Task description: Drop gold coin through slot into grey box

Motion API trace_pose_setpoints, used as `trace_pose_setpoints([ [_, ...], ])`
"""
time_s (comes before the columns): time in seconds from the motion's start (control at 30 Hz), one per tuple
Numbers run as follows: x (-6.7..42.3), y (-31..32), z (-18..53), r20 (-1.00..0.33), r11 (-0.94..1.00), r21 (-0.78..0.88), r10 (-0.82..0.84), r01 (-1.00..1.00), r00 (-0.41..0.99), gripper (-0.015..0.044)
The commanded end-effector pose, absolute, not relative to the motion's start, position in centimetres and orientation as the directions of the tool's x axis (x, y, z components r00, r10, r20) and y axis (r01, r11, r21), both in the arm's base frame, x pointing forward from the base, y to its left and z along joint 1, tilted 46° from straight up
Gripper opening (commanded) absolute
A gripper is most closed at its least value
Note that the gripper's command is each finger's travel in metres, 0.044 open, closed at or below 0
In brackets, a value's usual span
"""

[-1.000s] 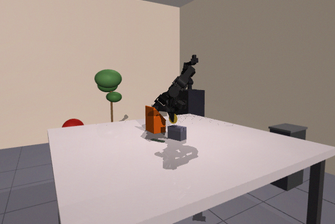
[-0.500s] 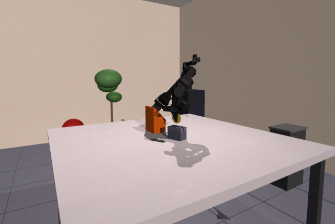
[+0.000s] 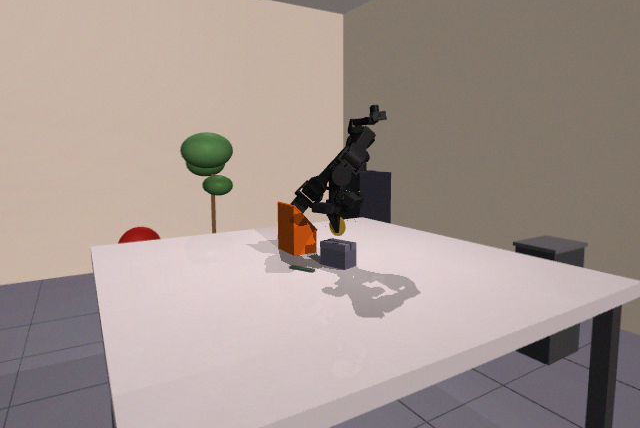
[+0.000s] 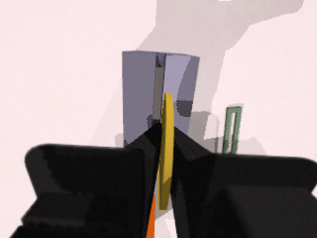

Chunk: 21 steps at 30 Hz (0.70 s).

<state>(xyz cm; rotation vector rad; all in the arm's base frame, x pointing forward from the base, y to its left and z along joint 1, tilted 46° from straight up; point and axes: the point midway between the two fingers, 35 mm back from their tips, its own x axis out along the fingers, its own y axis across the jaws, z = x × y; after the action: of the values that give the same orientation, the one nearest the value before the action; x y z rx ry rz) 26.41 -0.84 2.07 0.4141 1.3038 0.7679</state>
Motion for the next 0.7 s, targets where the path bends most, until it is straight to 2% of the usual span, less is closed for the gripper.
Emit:
trace_pose_setpoints([
  [0.0,26.02,-0.62,2.34,-0.702,0.694,0.673,0.708,-0.257,0.072,0.0],
  [0.67,26.24,-0.45,2.2,-0.704,0.694,0.67,0.707,-0.263,0.072,0.0],
])
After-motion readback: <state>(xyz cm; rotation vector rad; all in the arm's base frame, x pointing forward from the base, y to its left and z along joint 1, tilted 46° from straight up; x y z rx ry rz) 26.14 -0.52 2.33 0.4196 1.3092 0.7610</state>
